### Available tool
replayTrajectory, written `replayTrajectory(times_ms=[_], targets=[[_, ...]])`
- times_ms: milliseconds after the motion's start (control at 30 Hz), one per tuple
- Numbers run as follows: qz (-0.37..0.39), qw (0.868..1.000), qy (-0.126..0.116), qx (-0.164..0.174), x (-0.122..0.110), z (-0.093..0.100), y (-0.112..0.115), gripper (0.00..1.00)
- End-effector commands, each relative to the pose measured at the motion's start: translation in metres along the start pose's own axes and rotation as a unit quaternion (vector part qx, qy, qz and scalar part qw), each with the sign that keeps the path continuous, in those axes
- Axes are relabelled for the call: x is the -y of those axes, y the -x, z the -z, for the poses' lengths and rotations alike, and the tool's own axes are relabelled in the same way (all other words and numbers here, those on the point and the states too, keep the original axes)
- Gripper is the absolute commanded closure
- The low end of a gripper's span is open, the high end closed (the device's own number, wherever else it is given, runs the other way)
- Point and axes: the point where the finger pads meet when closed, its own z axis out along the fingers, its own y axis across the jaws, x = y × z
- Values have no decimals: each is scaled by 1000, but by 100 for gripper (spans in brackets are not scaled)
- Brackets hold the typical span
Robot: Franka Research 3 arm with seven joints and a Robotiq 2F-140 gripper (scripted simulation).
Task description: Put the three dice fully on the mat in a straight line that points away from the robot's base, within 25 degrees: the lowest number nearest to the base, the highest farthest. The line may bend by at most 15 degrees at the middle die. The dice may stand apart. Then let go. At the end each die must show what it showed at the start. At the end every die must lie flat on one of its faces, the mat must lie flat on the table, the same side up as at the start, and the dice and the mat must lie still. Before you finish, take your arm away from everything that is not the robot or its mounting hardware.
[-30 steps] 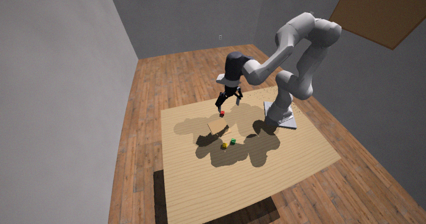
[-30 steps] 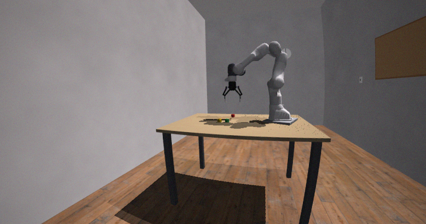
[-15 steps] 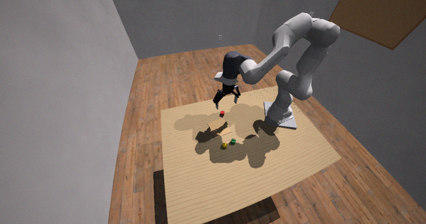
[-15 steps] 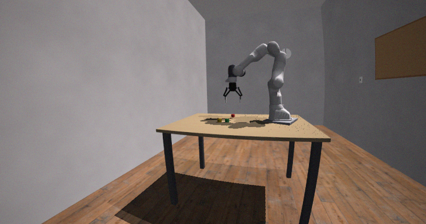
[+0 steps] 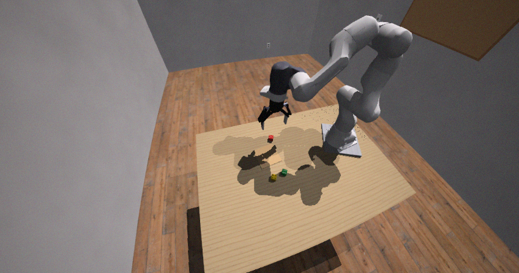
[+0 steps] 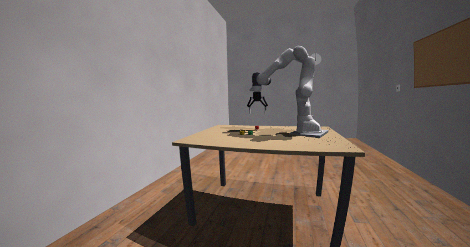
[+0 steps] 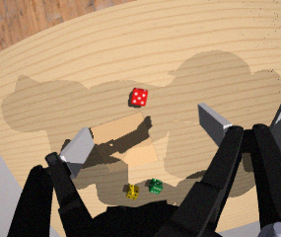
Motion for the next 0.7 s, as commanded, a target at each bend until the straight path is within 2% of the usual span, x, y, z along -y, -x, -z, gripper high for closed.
replayTrajectory(times_ms=[0,667], targets=[[-6,1000,-2,-4,2,0,-4,0],[-11,1000,-2,-5,2,-1,-9,0]])
